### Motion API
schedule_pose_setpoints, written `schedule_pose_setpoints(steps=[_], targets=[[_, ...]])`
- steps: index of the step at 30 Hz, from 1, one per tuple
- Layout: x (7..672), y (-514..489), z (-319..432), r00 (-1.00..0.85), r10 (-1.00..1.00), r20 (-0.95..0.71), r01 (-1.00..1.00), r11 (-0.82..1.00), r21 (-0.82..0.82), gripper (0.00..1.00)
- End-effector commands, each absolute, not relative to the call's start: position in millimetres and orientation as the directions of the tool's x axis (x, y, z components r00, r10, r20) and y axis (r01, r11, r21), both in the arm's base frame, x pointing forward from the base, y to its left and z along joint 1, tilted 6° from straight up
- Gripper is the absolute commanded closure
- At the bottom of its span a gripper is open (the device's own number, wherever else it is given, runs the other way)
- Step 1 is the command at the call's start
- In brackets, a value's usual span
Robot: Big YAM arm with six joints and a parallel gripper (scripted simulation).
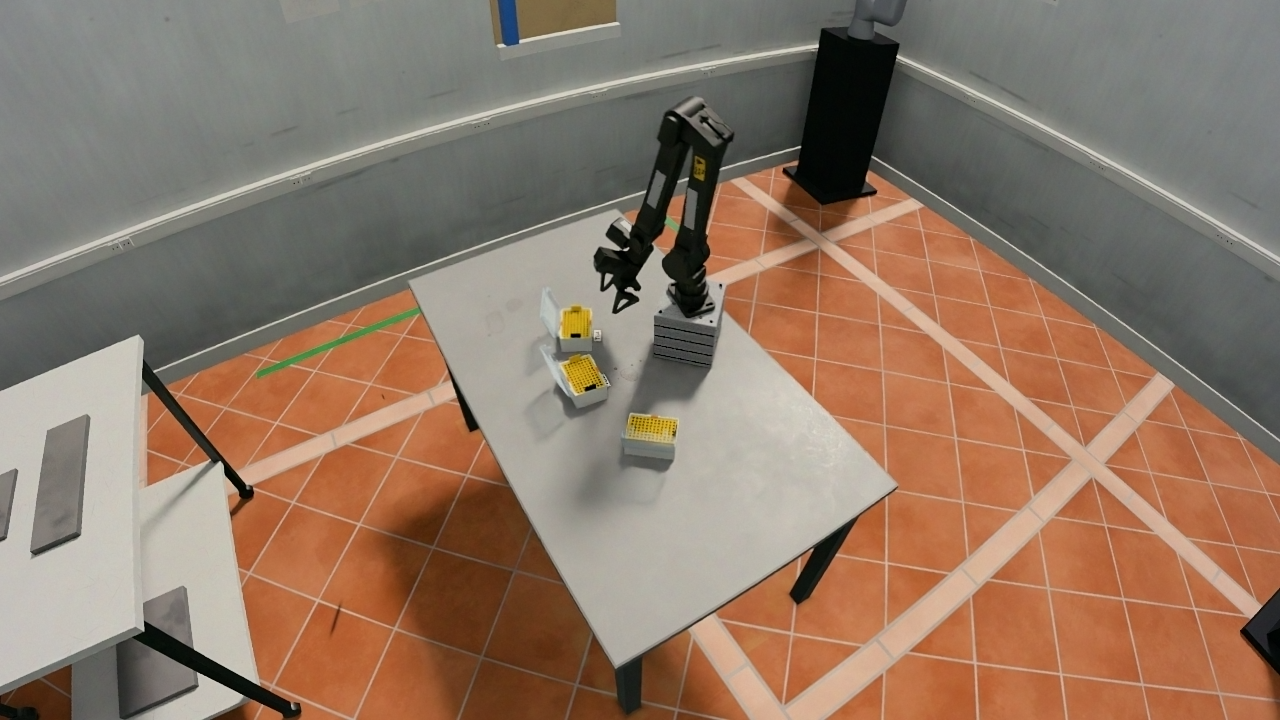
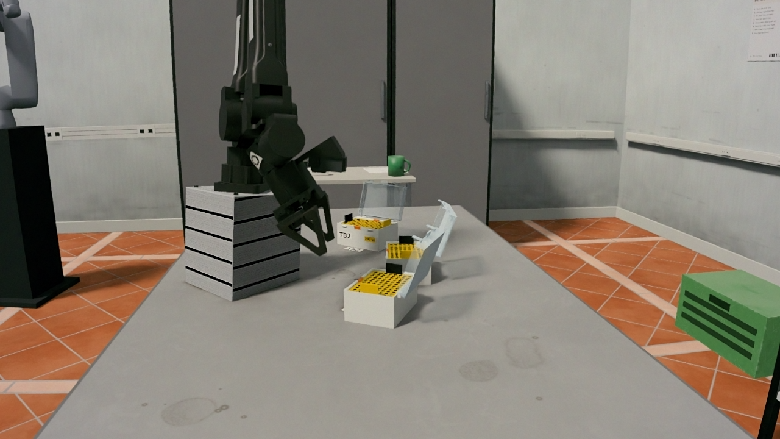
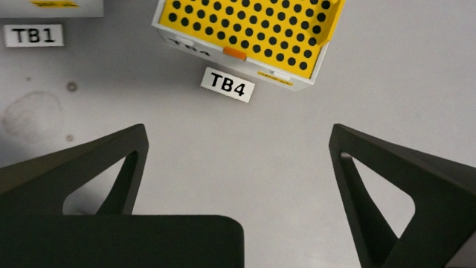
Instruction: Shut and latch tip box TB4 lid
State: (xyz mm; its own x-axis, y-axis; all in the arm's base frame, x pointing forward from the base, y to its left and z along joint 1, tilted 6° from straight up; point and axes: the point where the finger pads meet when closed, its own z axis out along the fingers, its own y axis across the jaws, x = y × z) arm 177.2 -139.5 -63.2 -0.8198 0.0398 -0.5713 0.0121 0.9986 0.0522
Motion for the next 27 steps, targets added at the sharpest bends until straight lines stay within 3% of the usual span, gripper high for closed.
schedule_pose_setpoints(steps=[1, 12, 20, 21, 27], targets=[[180, -155, -45, -0.82, 0.026, -0.572, 0.002, 0.999, 0.042, 0.0], [178, -163, 18, -0.816, 0.017, -0.578, 0.001, 1.0, 0.028, 0.0], [174, -155, 11, -0.823, 0.029, -0.568, 0.002, 0.999, 0.048, 0.0], [175, -152, 8, -0.824, 0.031, -0.566, 0.0, 0.998, 0.055, 1.0], [175, -152, 8, -0.824, 0.031, -0.566, 0.0, 0.998, 0.055, 1.0]])
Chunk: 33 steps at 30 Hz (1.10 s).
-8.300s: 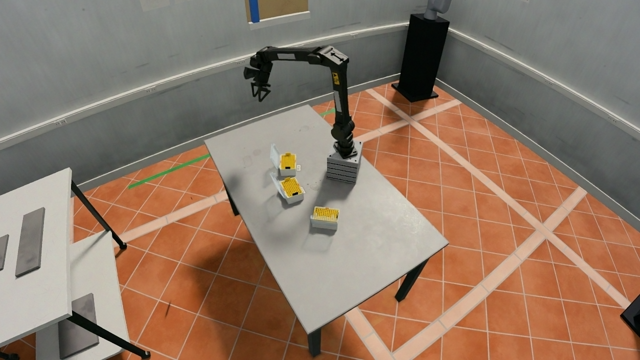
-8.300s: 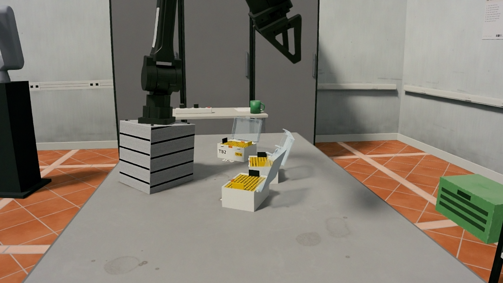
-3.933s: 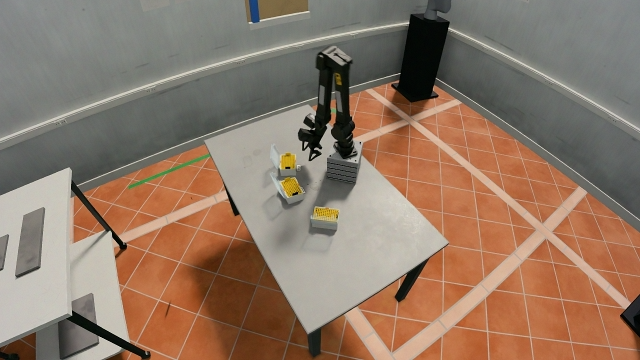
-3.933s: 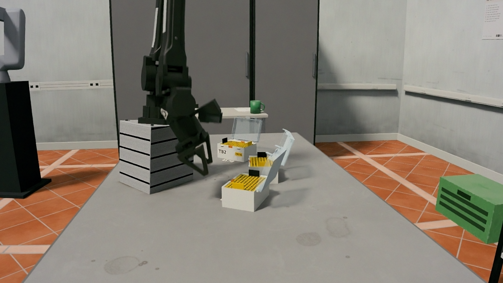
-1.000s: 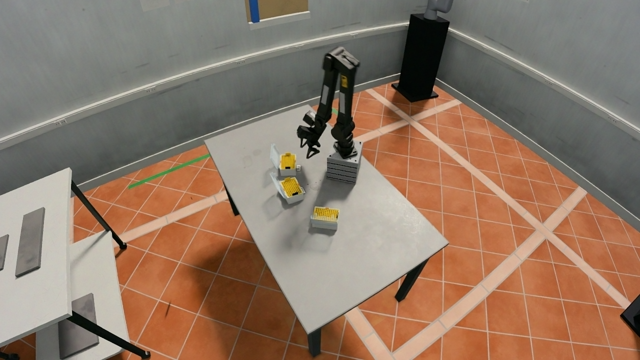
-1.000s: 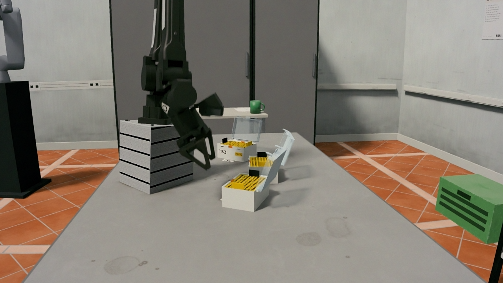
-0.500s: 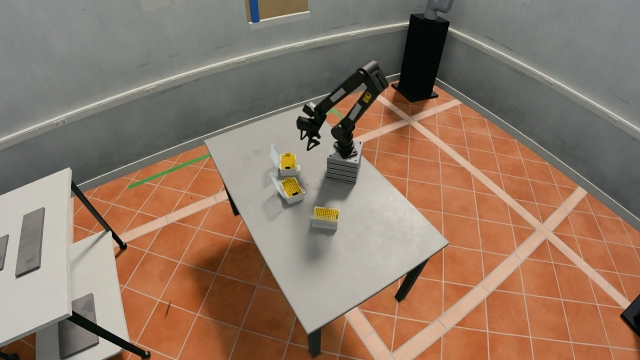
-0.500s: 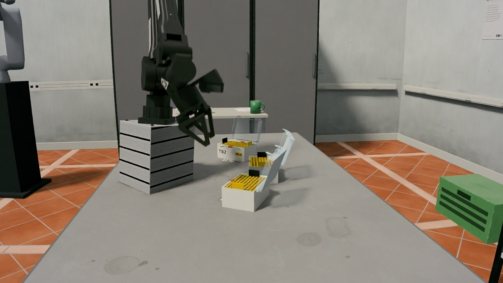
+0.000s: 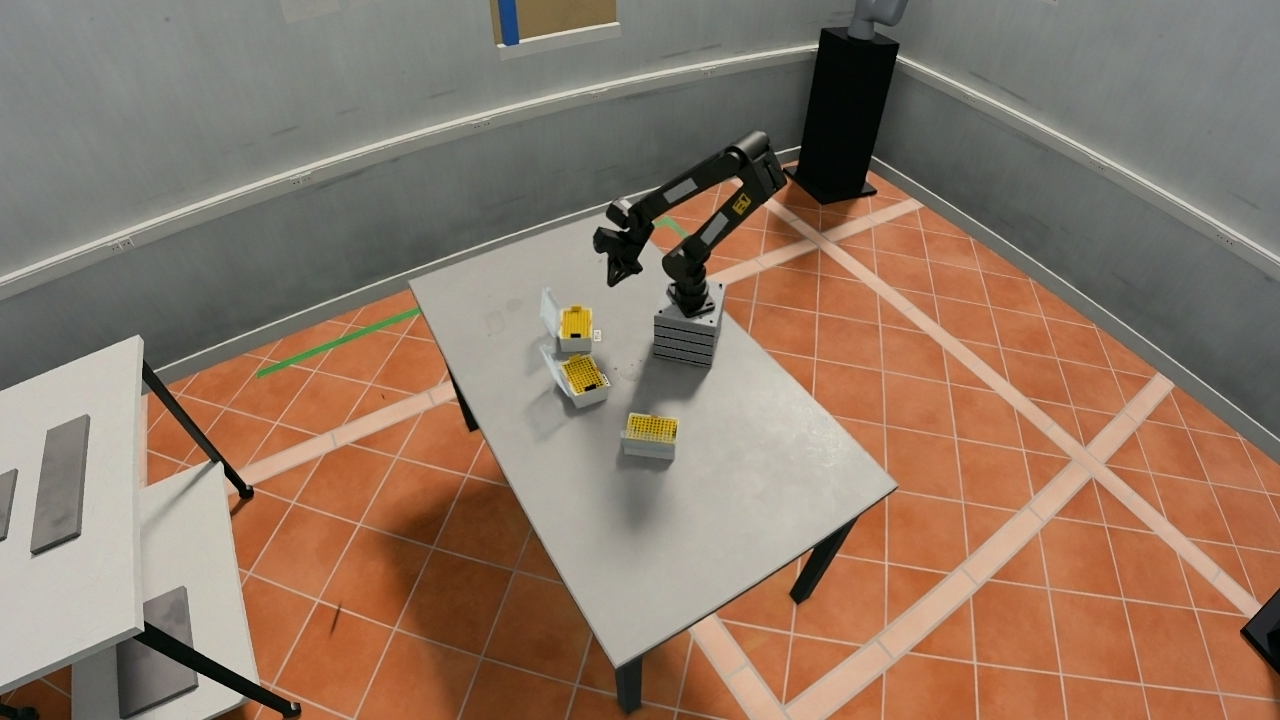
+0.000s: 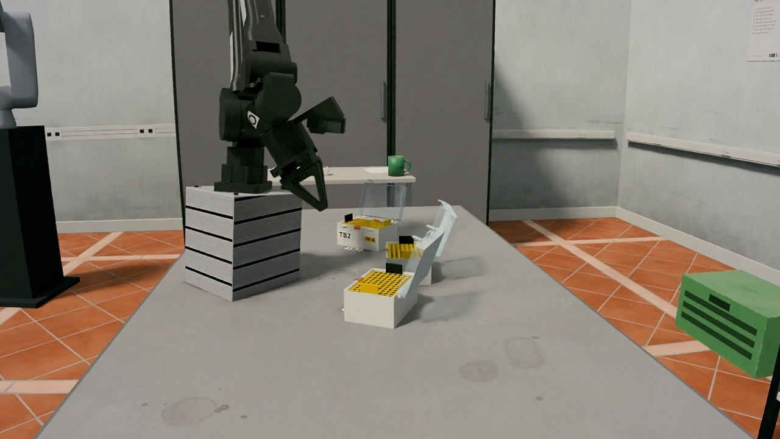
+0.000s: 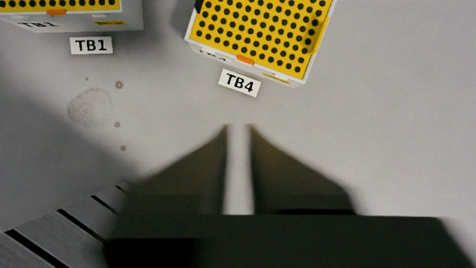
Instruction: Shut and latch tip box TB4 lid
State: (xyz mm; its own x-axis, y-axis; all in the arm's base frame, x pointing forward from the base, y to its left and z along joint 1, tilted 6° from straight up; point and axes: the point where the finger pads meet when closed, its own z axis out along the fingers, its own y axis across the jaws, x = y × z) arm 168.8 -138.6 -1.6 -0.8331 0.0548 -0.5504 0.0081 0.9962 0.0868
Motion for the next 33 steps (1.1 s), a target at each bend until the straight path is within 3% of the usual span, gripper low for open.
schedule_pose_setpoints(steps=[1, 11, 33], targets=[[175, -152, 8, -0.824, 0.031, -0.566, 0.0, 0.998, 0.055, 1.0], [175, -152, 8, -0.824, 0.031, -0.566, 0.0, 0.998, 0.055, 1.0], [284, -177, 14, -0.937, 0.346, -0.058, 0.34, 0.936, 0.089, 1.0]])
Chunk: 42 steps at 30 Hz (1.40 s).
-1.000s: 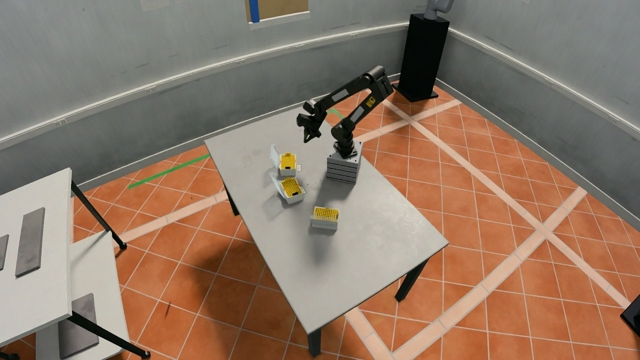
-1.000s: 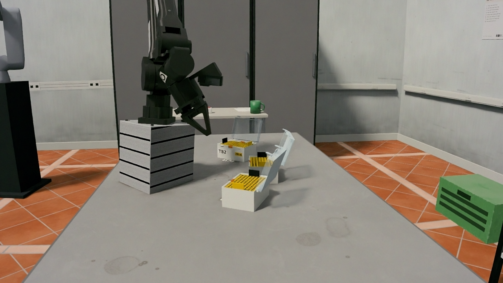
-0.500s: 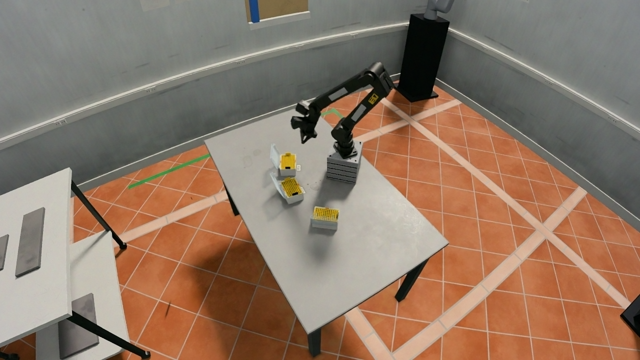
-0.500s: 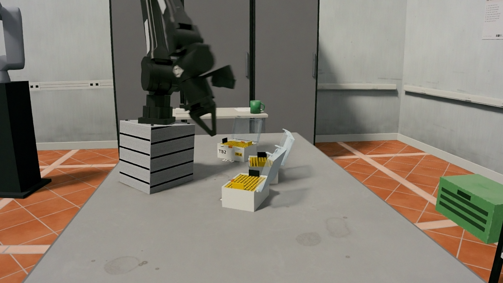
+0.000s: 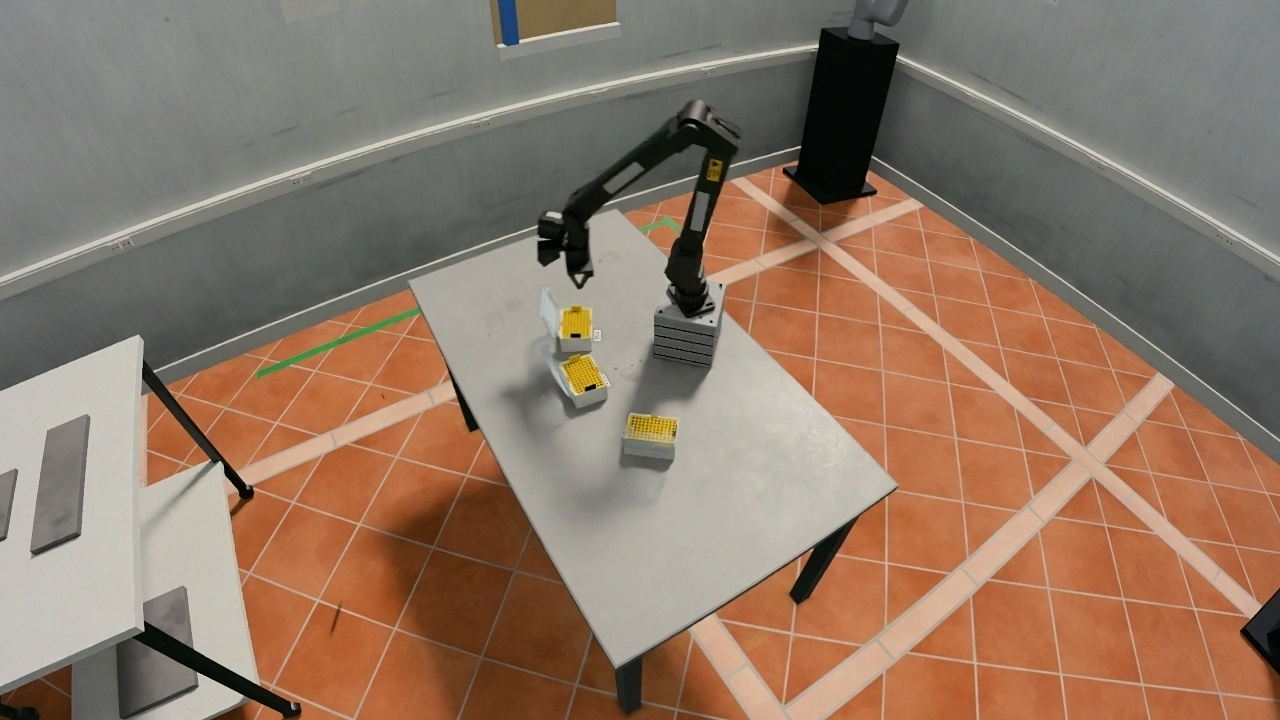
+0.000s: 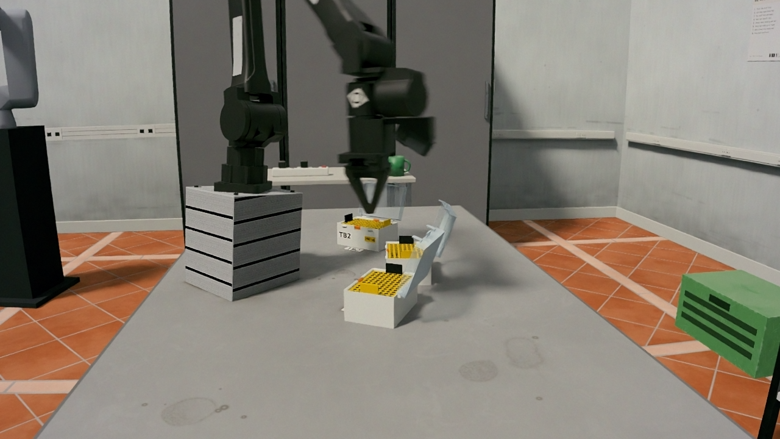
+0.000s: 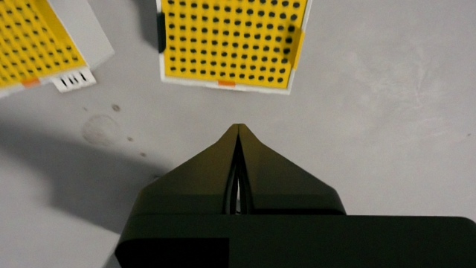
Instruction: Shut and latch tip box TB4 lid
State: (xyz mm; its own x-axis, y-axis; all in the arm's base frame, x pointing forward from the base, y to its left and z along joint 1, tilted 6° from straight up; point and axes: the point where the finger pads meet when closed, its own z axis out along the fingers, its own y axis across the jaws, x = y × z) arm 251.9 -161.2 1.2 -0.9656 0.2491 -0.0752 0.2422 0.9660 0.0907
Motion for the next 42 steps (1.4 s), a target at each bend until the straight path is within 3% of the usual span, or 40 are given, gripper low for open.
schedule_pose_setpoints(steps=[1, 28, 42], targets=[[288, -178, 14, -0.937, 0.346, -0.058, 0.34, 0.936, 0.089, 1.0], [400, -207, 19, -0.936, 0.346, -0.061, 0.339, 0.936, 0.093, 1.0], [394, -208, 19, -0.936, 0.347, -0.067, 0.34, 0.936, 0.093, 1.0]])
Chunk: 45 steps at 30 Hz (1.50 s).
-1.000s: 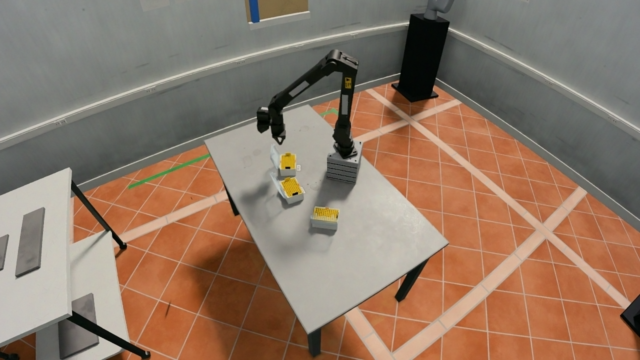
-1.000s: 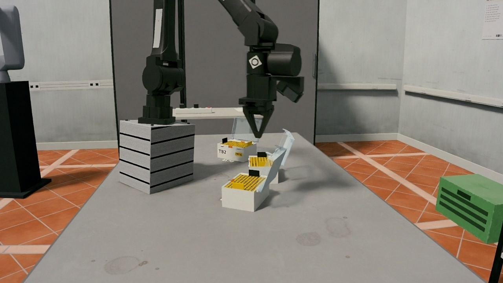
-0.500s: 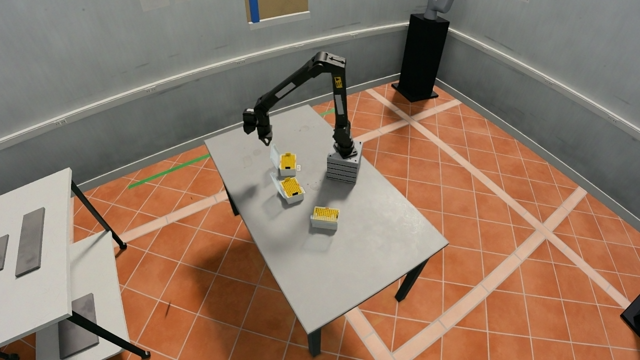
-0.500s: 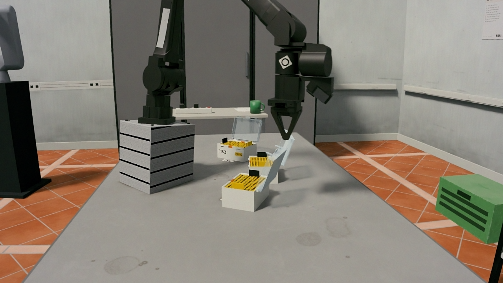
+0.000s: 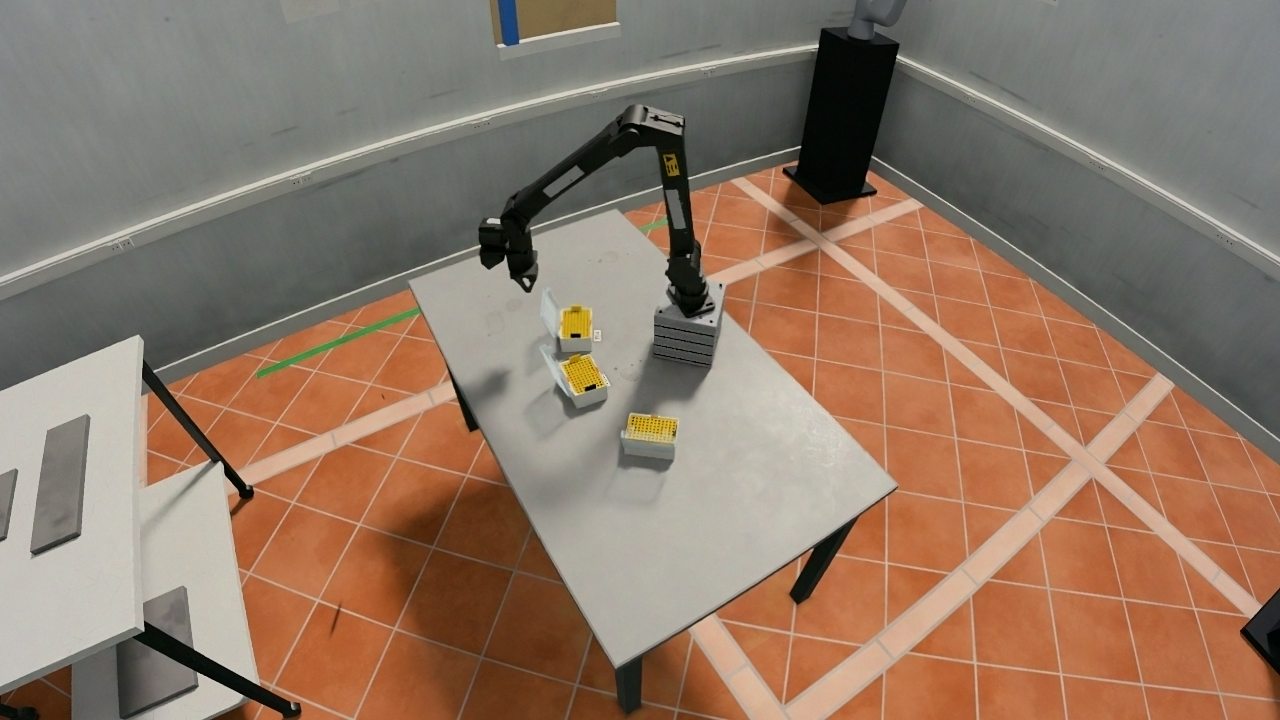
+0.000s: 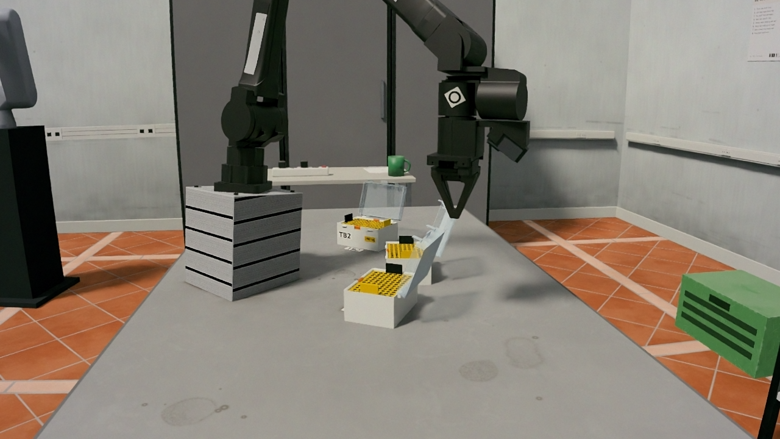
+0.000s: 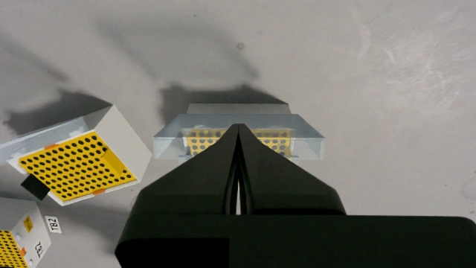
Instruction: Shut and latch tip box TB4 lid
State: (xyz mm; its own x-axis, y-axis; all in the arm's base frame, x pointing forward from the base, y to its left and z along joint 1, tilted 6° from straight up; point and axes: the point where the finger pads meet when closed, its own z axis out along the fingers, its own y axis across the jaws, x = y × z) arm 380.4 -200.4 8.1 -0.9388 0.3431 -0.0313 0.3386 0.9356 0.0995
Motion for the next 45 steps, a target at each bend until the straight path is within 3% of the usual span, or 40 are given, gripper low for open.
schedule_pose_setpoints(steps=[1, 45], targets=[[394, -208, 19, -0.936, 0.347, -0.067, 0.34, 0.936, 0.093, 1.0], [389, -196, -48, -0.936, 0.349, -0.033, 0.345, 0.934, 0.098, 1.0]])
